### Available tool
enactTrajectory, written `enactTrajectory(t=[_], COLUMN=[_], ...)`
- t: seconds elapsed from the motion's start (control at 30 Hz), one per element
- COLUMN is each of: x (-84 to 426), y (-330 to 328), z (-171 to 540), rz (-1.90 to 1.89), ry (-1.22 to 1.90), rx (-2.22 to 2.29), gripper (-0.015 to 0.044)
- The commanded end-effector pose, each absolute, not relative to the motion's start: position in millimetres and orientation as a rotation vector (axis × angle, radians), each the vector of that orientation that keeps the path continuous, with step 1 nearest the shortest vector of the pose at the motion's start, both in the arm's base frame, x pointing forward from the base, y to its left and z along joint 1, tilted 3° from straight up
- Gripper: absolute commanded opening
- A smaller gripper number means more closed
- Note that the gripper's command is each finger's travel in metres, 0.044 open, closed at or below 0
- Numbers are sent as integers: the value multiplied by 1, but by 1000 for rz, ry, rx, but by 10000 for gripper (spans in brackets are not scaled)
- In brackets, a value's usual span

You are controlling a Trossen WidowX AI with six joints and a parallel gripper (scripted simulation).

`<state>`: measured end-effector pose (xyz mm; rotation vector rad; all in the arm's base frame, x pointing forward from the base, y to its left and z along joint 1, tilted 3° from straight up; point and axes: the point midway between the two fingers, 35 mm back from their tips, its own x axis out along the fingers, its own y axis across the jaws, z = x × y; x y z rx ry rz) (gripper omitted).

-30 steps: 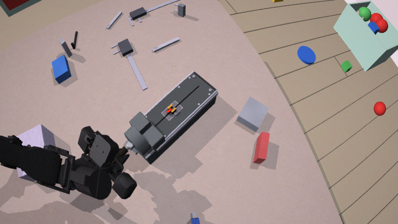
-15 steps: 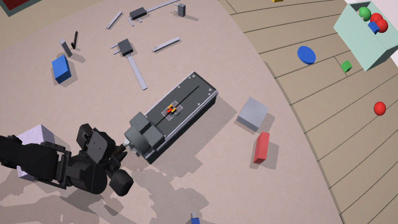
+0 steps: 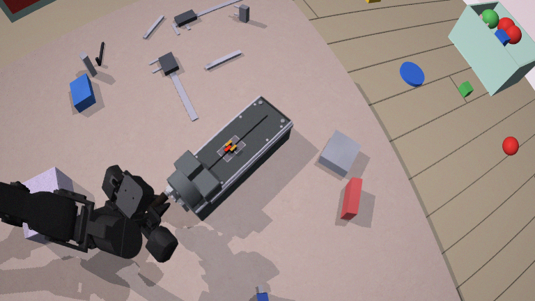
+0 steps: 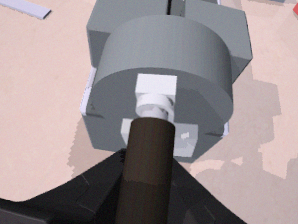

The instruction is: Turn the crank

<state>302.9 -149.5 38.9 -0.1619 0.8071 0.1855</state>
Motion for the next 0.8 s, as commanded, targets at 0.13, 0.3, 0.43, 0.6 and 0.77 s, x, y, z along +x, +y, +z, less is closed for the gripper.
enactTrajectory(t=[0.13, 0.3, 0.43, 0.6, 0.77], x=[301, 300, 300, 300, 300], y=[-141, -140, -140, -139, -139], z=[36, 36, 36, 35, 35], rz=[208, 208, 208, 208, 208], ry=[807, 807, 807, 807, 807], rx=[-144, -144, -144, -144, -144], gripper=[0, 0, 0, 0, 0])
